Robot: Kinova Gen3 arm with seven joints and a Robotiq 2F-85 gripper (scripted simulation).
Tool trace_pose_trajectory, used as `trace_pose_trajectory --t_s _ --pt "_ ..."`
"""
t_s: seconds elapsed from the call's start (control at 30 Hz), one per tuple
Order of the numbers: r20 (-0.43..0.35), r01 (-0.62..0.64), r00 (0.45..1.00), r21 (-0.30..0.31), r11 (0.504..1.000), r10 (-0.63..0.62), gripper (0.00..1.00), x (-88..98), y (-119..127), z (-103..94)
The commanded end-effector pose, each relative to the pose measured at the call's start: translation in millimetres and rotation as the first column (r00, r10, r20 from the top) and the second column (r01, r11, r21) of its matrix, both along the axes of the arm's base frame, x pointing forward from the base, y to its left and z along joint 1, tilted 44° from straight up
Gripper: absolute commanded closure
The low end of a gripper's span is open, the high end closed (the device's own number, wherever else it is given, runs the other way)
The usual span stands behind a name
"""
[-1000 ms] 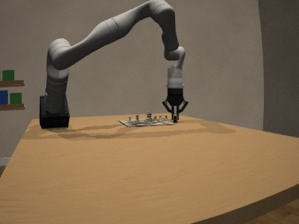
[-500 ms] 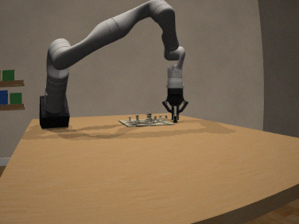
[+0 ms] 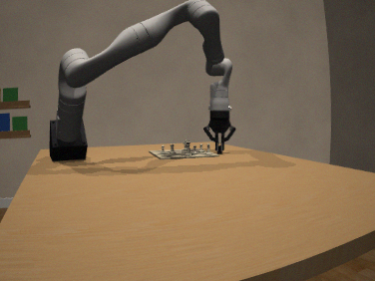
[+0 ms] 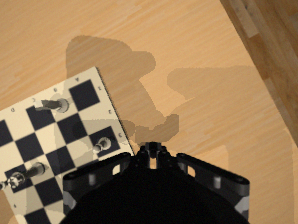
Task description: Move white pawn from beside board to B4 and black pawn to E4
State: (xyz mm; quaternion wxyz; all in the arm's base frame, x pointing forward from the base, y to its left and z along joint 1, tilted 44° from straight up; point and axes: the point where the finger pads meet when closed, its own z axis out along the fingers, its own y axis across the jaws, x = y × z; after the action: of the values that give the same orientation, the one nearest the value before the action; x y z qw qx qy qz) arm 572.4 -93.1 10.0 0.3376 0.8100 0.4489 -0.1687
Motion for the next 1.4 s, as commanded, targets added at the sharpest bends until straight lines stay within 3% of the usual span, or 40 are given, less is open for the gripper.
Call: trace_pose_trajectory --t_s 0.0,0.17,0.57,1.2,1.37 --pt "0.001 -0.001 1.0 0.0 1.0 0.001 1.0 0.1 3 2.6" --pt "0.001 -0.001 1.0 0.0 1.0 0.001 1.0 -0.3 11 11.5" --pt "0.001 -0.001 1.0 0.0 1.0 0.001 1.0 -2.7 66 67.1" --pt "-0.004 -0.005 1.0 0.0 1.0 0.005 1.0 -5.9 71 70.4" --pt "-0.039 -0.041 0.998 0.003 0.999 0.041 1.0 -29.5 80 63.8"
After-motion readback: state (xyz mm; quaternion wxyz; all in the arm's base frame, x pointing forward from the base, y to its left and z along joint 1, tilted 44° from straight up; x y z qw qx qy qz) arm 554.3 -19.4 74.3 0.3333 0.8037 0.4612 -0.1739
